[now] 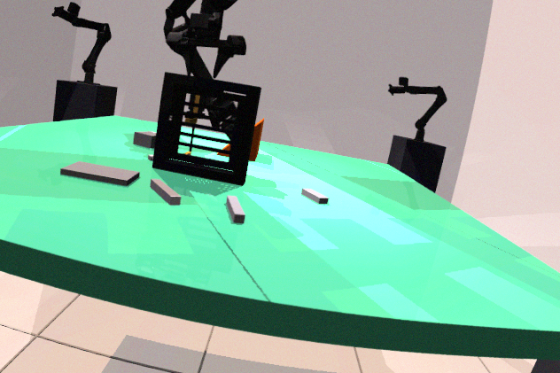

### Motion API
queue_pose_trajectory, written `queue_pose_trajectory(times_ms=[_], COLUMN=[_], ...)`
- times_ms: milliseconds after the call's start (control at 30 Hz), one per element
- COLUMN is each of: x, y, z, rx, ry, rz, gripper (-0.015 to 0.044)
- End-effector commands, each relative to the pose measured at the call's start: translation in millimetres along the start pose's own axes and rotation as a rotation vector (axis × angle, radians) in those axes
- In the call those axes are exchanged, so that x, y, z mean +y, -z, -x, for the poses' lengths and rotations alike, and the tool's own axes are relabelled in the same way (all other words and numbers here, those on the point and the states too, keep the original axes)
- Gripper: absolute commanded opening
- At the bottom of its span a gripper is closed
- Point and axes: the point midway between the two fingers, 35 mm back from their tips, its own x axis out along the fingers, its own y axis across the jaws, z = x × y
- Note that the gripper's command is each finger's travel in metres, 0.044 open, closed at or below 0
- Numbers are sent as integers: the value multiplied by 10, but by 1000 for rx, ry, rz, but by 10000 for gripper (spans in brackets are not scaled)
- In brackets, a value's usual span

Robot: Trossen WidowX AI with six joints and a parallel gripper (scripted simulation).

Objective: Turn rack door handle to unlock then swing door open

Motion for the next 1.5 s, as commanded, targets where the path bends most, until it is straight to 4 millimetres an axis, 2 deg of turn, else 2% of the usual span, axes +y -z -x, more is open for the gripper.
queue_pose_trajectory(times_ms=[0, 1300, 1467], x=[8, -20, -20], y=[1, 97, 97], z=[-71, -644, -644], rx=[22, 198, 198], ry=[21, 120, 120], rz=[1, -2, -2], gripper=[288, 288, 157])
